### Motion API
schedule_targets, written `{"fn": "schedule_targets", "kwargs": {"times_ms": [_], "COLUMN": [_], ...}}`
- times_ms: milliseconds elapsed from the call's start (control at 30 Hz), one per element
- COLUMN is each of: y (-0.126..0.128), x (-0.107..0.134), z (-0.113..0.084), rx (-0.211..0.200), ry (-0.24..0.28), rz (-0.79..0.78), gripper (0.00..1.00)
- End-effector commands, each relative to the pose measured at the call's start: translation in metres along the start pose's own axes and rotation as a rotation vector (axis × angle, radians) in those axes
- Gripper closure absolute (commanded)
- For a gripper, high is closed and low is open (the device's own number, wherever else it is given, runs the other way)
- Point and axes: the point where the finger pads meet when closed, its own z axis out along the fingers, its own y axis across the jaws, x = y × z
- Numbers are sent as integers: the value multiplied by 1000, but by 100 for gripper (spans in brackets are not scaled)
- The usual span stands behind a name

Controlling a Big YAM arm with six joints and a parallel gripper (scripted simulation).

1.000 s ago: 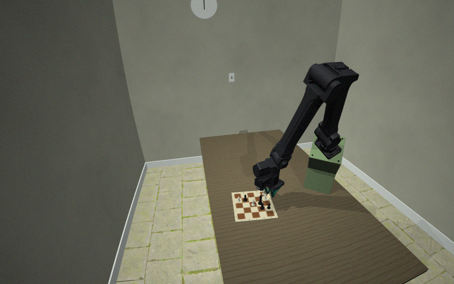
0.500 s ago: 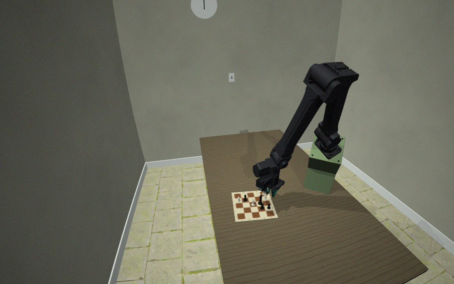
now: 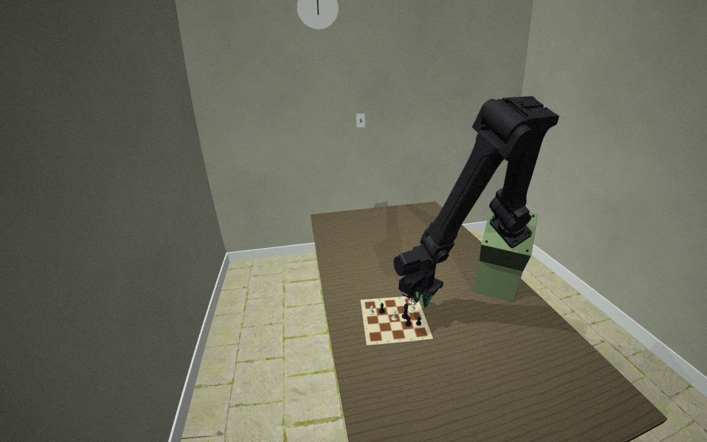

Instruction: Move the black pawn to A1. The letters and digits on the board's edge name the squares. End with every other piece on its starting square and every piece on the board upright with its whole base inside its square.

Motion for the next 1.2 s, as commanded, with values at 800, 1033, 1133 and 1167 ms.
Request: {"fn": "schedule_targets", "kwargs": {"times_ms": [800, 1033, 1133, 1167], "y": [0, -3, 1, 1], "x": [-4, -3, -4, -4], "z": [23, 30, 36, 37], "rx": [-2, 4, -2, -2], "ry": [-8, -8, -7, -7], "rz": [-7, 0, -7, -6], "gripper": [68, 68, 68, 68]}}
